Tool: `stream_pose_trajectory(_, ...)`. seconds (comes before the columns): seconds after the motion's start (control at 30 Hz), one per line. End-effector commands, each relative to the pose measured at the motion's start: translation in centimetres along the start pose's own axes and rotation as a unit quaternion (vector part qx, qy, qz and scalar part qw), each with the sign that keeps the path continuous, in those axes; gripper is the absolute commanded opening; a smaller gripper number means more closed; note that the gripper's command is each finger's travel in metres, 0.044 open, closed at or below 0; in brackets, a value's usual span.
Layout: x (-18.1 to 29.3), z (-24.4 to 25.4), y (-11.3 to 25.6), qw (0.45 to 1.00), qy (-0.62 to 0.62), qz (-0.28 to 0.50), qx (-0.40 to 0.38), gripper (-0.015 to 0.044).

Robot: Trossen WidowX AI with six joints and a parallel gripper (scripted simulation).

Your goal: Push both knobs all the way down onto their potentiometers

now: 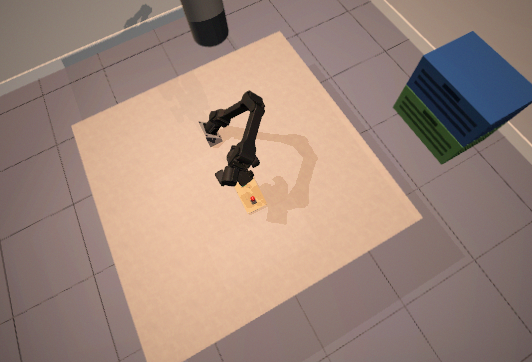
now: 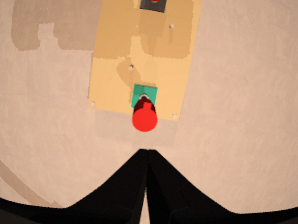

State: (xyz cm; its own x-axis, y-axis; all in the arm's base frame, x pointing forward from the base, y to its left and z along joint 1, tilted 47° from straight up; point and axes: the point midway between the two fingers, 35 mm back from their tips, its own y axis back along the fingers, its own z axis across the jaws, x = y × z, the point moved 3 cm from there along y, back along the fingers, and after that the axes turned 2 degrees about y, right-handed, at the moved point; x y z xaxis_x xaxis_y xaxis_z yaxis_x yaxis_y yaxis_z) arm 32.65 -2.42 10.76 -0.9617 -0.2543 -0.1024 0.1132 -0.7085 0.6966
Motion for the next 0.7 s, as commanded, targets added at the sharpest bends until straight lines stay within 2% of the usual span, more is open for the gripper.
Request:
stream_pose_trajectory(0.0,-0.1,-0.1,0.1,1.0,-0.013,-0.006,-0.009,0.0)
stream_pose_trajectory(0.17,-0.1,0.0,-1.8,1.0,-0.012,-0.006,-0.009,0.0)
stream_pose_trajectory(0.67,-0.2,0.0,-3.3,1.0,-0.012,-0.006,-0.009,0.0)
